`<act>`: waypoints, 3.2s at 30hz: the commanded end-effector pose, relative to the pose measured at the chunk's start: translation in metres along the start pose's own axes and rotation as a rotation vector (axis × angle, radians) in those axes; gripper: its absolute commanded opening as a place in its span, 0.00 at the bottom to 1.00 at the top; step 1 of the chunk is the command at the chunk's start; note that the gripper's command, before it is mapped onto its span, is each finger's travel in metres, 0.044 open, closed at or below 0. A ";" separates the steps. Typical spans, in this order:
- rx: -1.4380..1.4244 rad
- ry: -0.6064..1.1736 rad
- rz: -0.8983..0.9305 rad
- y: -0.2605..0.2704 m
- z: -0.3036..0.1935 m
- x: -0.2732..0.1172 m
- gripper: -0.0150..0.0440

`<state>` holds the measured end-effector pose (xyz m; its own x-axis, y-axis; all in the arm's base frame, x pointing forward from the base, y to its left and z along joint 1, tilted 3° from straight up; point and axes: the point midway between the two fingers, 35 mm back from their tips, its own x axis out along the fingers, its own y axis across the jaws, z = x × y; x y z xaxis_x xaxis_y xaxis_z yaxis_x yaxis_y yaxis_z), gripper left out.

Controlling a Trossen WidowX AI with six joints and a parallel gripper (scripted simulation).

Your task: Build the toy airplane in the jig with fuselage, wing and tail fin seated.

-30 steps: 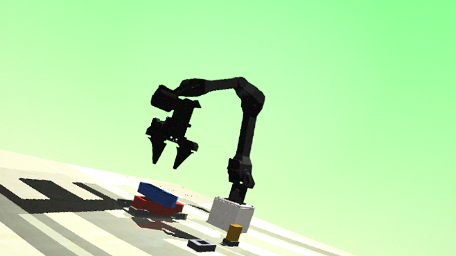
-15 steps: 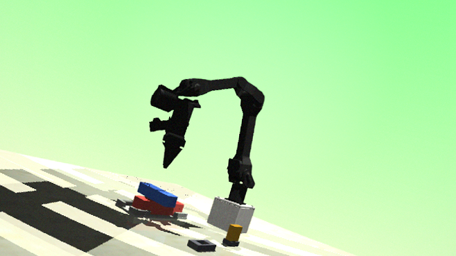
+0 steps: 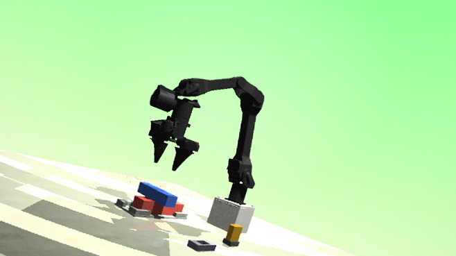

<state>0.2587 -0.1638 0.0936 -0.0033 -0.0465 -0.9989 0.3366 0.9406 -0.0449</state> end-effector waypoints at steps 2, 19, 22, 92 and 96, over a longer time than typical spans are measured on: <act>-0.024 0.002 -0.001 0.010 -0.001 0.000 1.00; -0.024 0.011 0.018 0.209 -0.111 0.001 1.00; -0.024 0.013 0.017 0.223 -0.135 0.003 1.00; -0.024 0.014 0.016 0.225 -0.139 0.127 0.38; -0.024 0.014 0.016 0.225 -0.139 0.127 0.33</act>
<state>0.2028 0.0884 -0.0454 -0.0106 -0.0303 -0.9995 0.3153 0.9484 -0.0321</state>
